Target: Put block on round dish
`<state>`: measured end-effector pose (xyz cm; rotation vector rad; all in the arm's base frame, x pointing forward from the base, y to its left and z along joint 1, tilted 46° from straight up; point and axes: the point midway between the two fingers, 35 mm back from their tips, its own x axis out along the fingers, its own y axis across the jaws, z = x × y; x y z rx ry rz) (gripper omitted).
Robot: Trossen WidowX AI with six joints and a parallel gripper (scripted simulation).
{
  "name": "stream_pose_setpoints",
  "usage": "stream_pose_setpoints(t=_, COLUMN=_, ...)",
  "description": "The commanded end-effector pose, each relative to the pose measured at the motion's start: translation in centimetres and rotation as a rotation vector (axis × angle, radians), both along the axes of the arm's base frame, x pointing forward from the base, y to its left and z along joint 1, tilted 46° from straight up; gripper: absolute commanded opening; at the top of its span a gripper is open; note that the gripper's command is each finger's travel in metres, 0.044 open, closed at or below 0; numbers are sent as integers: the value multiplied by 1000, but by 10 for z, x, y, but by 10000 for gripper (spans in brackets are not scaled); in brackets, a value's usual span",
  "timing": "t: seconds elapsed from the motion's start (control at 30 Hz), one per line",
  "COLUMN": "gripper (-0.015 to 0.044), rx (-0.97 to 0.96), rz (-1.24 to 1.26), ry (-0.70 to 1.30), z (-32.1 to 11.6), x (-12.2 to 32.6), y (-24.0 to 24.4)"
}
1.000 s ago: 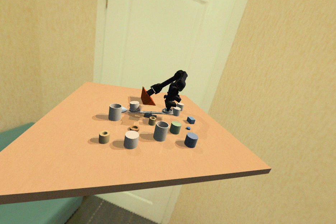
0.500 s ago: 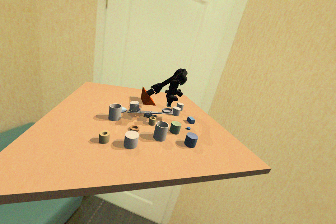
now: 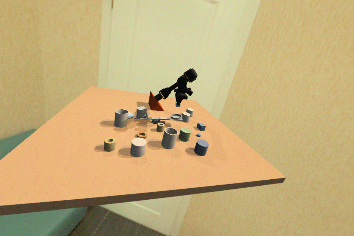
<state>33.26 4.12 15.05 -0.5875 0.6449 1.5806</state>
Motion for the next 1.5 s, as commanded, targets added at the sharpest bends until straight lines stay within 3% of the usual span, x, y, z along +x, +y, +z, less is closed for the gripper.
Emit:
stream_pose_setpoints(t=0.0, gripper=0, rx=-13, rz=-30, ry=23, z=-34, x=8, y=-31)
stream_pose_setpoints(t=0.4, gripper=0, rx=-41, rz=-28, ry=19, z=-166, x=-3, y=-127)
stream_pose_setpoints(t=0.83, gripper=0, rx=-24, rz=32, ry=-5, z=-304, x=-78, y=-189)
stream_pose_setpoints(t=1.47, gripper=0, rx=-20, rz=36, ry=-7, z=-340, x=-89, y=-161)
